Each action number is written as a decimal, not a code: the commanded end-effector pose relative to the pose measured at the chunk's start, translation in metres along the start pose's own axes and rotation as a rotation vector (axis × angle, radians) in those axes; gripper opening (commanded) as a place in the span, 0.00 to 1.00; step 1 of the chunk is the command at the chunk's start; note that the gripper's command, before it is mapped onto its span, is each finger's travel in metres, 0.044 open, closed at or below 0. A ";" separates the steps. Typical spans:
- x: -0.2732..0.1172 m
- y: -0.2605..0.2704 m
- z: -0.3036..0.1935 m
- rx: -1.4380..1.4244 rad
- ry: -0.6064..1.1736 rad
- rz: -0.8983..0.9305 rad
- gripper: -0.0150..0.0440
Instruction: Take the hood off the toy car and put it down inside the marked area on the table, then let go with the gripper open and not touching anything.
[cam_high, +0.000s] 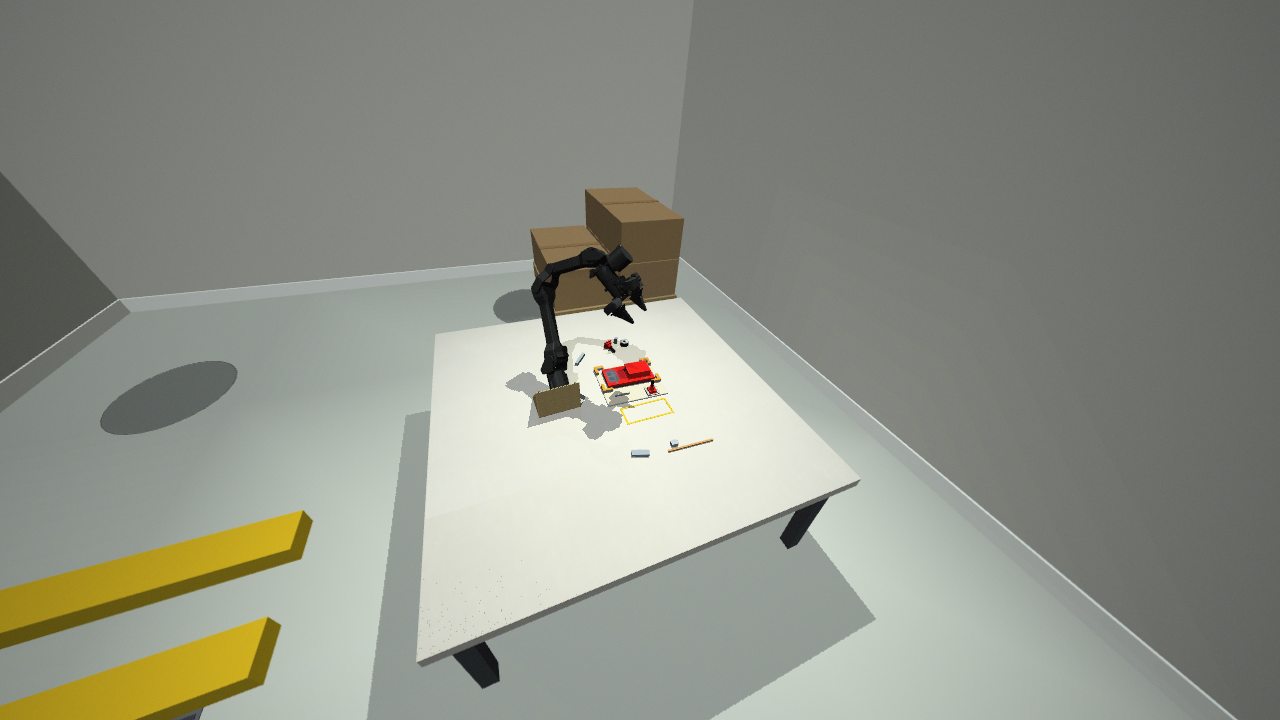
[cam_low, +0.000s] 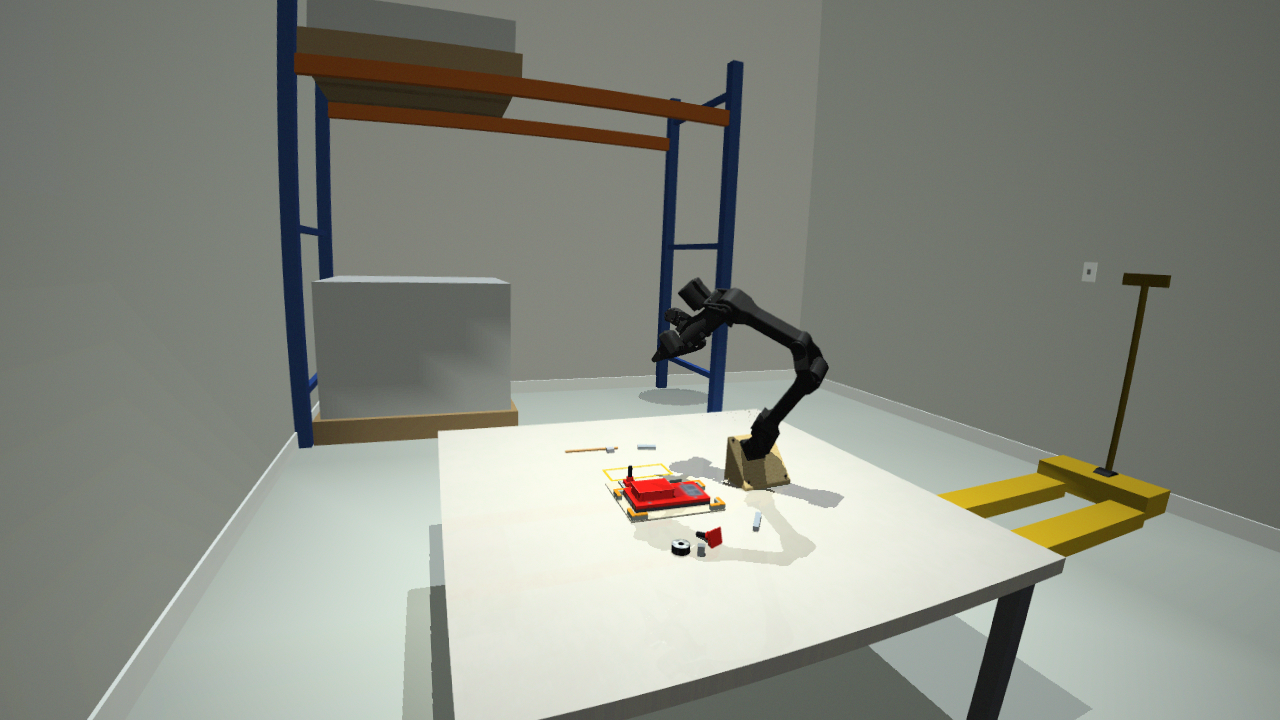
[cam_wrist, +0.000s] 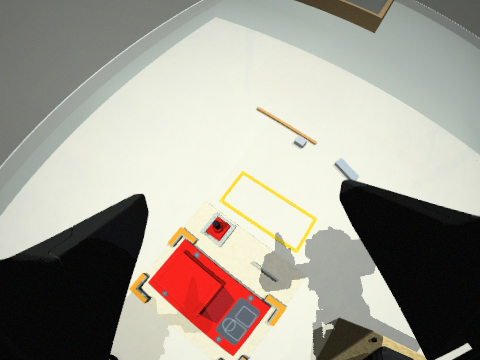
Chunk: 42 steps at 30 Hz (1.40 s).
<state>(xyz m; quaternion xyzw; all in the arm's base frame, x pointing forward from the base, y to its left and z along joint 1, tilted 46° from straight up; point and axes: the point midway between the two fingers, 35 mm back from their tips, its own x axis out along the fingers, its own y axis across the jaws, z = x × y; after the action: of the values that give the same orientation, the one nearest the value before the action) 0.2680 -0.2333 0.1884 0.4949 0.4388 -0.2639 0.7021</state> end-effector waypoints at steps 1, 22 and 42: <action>0.029 0.014 -0.020 -0.113 0.122 0.028 1.00; 0.148 0.091 -0.183 -0.779 0.774 0.310 1.00; 0.156 0.092 -0.196 -0.796 0.794 0.321 1.00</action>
<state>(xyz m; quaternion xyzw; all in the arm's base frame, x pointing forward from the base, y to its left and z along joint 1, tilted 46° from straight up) 0.3476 -0.0095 0.0720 0.3097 0.6529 0.2365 0.6495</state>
